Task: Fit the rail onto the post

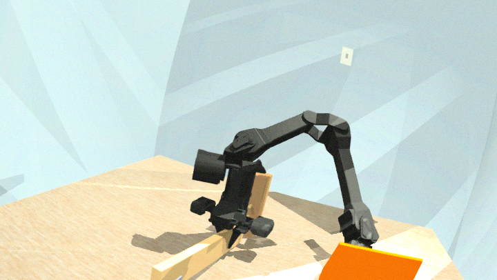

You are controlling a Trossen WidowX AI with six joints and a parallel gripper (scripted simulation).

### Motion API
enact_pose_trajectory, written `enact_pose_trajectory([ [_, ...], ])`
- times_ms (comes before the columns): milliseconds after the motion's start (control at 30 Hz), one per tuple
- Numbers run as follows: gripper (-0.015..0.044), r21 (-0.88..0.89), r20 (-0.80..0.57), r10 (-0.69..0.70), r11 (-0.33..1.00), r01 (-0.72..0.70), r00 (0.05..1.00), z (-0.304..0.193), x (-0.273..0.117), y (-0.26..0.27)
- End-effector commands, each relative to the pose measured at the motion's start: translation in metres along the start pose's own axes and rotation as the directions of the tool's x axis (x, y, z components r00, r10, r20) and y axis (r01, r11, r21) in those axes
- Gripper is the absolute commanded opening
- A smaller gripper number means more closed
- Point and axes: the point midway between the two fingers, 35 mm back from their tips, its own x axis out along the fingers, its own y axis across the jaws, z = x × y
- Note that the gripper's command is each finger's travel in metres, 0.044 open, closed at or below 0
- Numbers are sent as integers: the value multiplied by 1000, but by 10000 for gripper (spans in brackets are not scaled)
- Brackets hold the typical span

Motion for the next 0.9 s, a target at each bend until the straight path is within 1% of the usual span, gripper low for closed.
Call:
enact_pose_trajectory([
  [0, 0, -1, -3, -1, 1000, 1, 1000, 0, 0, 0],
  [867, 0, -2, -2, -1, 1000, 1, 1000, 0, -8, -1],
])
